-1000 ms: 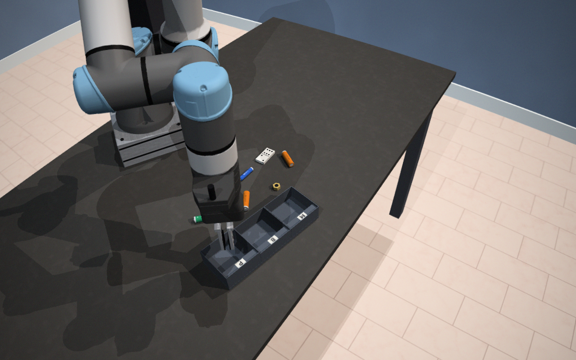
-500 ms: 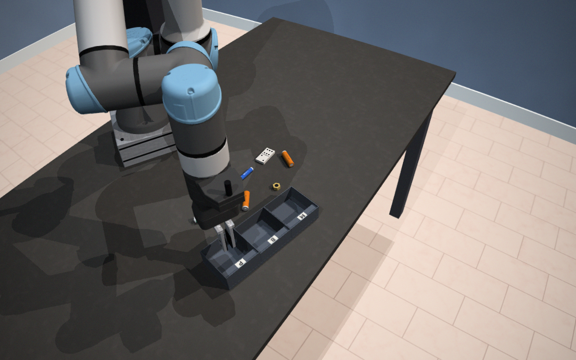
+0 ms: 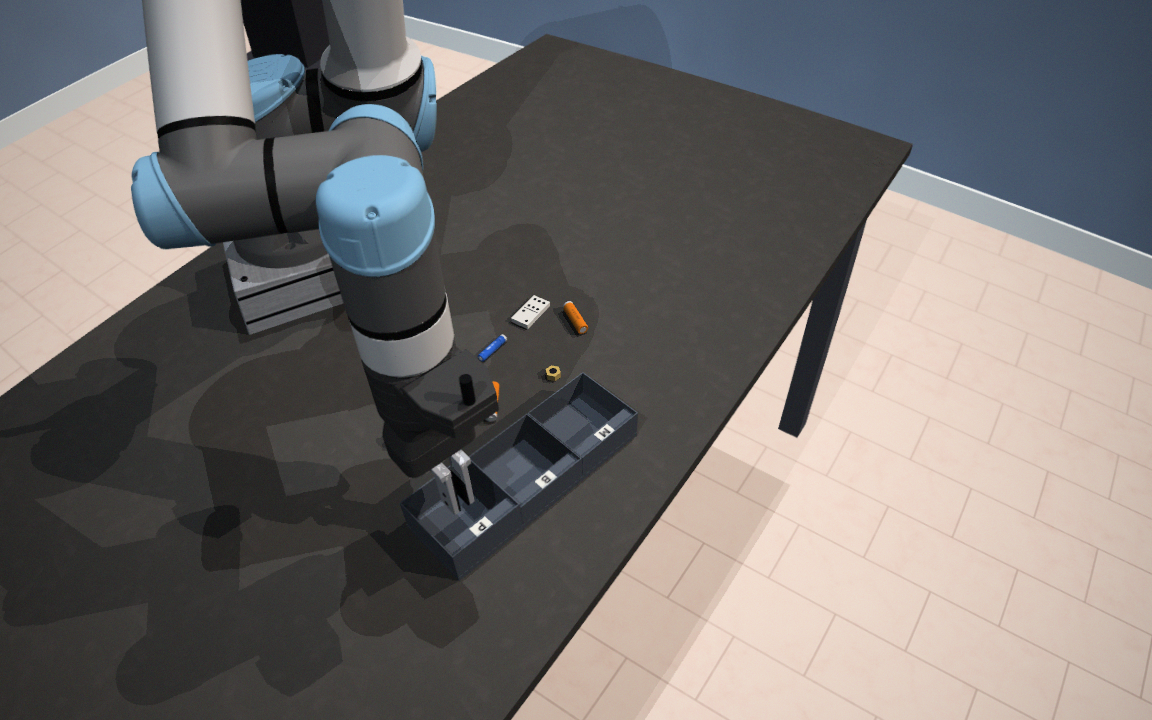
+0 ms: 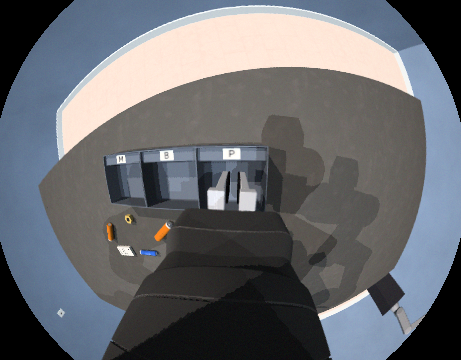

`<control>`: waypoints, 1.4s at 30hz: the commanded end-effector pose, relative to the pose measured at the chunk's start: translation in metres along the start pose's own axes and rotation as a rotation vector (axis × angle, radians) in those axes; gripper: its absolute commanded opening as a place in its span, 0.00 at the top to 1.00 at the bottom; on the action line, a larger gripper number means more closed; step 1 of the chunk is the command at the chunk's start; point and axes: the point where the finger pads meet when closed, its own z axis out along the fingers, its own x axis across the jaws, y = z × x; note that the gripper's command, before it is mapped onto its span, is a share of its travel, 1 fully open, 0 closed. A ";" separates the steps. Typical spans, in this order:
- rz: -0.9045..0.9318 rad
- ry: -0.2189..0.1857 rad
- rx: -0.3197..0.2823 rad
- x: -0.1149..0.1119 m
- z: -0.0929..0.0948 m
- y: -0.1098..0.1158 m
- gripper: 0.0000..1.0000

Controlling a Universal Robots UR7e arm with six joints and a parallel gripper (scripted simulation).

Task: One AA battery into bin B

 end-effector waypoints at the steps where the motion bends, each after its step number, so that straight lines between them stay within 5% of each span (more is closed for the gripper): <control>1: -0.001 0.000 0.002 0.000 0.008 -0.001 0.69; 13: -0.001 0.000 0.002 0.000 0.040 -0.001 0.69; 42: -0.001 0.000 0.001 0.000 0.040 -0.001 0.69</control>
